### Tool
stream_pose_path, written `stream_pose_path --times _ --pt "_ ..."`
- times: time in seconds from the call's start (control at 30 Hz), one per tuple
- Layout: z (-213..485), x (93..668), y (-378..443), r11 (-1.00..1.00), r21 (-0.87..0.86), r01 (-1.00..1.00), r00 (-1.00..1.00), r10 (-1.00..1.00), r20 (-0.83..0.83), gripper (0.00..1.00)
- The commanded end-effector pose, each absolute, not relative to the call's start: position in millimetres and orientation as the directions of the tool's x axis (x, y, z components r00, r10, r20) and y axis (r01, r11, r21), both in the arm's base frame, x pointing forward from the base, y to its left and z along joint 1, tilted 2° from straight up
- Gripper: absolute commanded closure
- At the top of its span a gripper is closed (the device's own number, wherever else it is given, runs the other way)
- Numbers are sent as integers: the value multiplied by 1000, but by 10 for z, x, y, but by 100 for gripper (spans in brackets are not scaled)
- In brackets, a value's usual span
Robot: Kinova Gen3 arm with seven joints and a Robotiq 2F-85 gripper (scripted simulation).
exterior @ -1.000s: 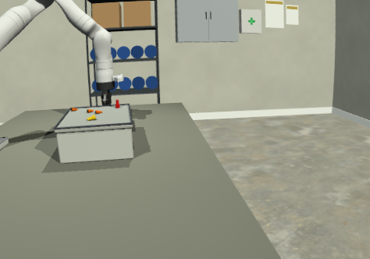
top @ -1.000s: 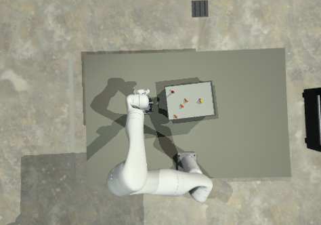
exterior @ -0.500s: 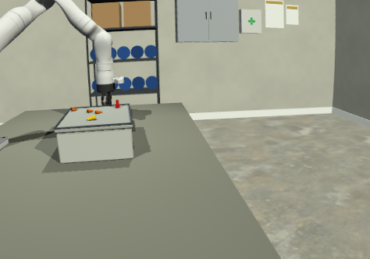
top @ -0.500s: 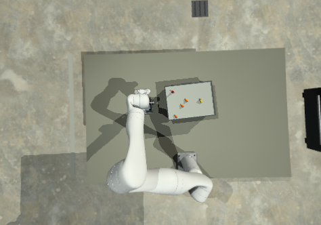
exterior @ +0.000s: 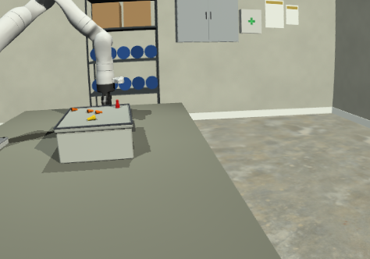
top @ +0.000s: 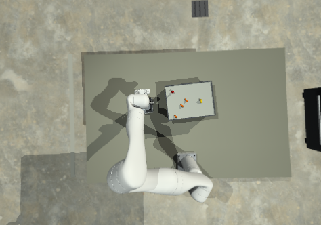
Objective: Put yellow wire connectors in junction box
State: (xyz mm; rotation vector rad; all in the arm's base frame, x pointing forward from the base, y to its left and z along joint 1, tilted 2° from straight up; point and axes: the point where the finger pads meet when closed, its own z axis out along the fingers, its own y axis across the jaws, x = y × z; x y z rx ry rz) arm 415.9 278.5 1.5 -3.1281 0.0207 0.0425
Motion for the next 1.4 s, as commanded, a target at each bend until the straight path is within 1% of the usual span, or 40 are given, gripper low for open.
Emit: stream_pose_path --times 0.0,1.07,1.2,1.37 --pt "23 4165 2788 -1000 -14 -13 1000 -13 -26 64" --pt "34 4165 2788 -1000 -14 -13 1000 -13 -26 64" --pt "136 4168 2786 -1000 -14 -13 1000 -13 -26 64" --pt "446 4176 2782 -1000 -14 -13 1000 -13 -26 64"
